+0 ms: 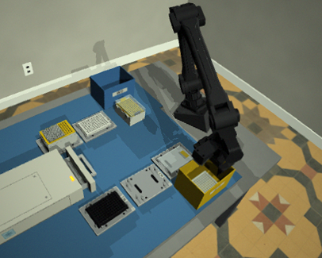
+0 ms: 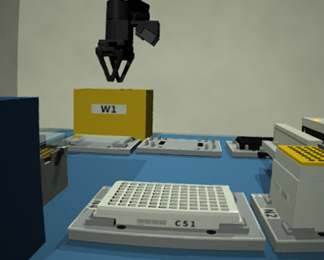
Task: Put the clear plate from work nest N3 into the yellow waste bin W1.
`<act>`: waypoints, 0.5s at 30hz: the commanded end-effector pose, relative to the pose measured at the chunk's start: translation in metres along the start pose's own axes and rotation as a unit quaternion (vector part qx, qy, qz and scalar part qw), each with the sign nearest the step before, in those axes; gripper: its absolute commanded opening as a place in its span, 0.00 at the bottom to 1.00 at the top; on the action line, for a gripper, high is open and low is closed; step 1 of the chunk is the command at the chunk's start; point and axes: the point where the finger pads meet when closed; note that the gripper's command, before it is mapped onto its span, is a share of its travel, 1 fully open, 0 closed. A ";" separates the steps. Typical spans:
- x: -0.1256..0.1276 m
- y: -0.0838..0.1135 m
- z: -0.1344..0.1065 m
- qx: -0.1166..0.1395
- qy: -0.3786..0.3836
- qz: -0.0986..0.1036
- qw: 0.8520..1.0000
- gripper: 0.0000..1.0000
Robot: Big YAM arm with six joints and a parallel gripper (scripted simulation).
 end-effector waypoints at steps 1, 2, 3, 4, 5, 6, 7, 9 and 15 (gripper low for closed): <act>-0.015 0.012 0.008 -0.004 -0.003 0.005 1.000 1.00; -0.019 0.013 0.009 -0.004 -0.003 0.005 1.000 1.00; -0.023 0.015 0.010 -0.004 -0.003 0.005 1.000 1.00; -0.027 0.016 0.011 -0.004 -0.003 0.005 1.000 1.00; -0.030 0.017 0.012 -0.004 -0.003 0.004 1.000 1.00; -0.034 0.018 0.013 -0.004 -0.003 0.004 1.000 1.00; -0.034 0.018 0.013 -0.004 -0.003 0.004 1.000 1.00; -0.038 0.019 0.013 -0.003 -0.003 0.005 1.000 1.00; -0.060 0.026 0.019 -0.004 -0.003 0.004 1.000 1.00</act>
Point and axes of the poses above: the point where the finger pads meet when closed, its own y axis back along the fingers, its own x axis across the jaws, z = x × y, and after that the axes turned 7 degrees about y, right-handed
